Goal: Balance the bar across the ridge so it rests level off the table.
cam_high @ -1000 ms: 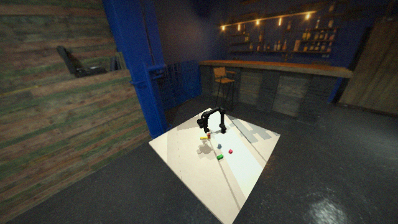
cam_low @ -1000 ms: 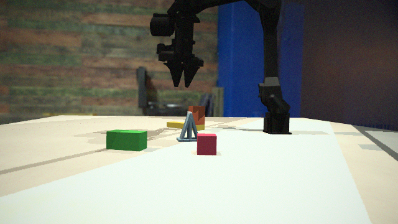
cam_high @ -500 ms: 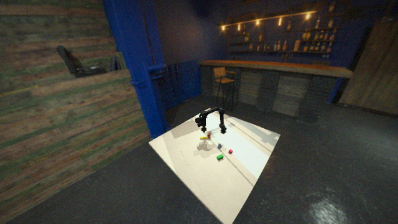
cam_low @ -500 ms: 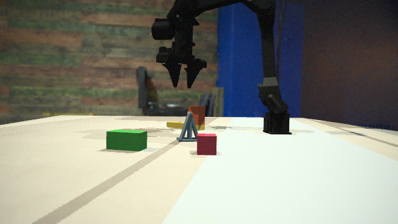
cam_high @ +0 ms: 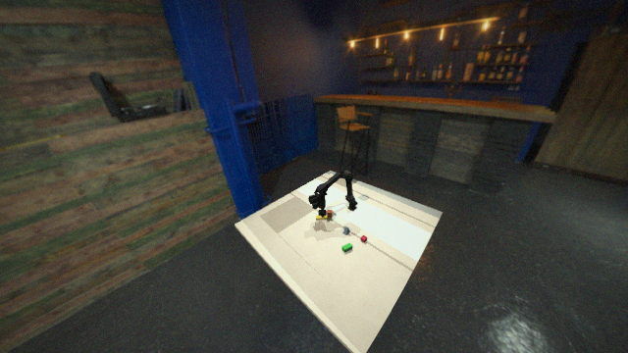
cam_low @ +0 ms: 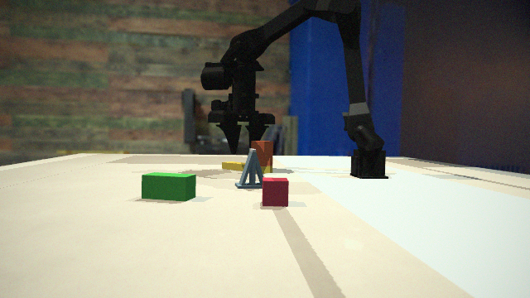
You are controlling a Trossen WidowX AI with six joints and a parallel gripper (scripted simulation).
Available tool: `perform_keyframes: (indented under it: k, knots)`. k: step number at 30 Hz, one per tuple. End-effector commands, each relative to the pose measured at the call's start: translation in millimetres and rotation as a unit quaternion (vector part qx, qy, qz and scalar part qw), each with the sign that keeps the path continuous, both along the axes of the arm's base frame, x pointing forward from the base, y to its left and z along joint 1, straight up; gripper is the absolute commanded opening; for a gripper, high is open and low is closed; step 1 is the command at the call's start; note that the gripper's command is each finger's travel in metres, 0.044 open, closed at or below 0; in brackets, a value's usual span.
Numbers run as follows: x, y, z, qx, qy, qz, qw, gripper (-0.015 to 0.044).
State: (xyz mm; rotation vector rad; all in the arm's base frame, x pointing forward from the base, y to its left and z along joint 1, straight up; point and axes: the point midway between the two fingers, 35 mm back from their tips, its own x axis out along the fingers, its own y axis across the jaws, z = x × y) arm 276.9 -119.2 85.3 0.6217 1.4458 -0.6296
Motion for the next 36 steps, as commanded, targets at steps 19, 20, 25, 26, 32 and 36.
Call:
perform_keyframes:
  k: [19, 20, 25, 26, 32, 36]
  knots:
    - [-0.2, 0.8, -32.3, 0.002, -0.001, -0.003, 1.0, 0.0315]
    - [-0.3, 0.8, -34.0, 0.002, -0.001, -0.003, 1.0, 0.0315]
    - [-0.3, 0.9, -36.4, 0.002, -0.001, -0.003, 1.0, 0.0315]
    - [-0.3, 0.9, -36.4, 0.002, -0.001, -0.003, 1.0, 0.0315]
    - [-0.3, 0.9, -36.4, 0.002, -0.001, -0.003, 1.0, 0.0315]
    - [-0.3, 0.9, -36.4, 0.002, -0.001, -0.003, 1.0, 0.0315]
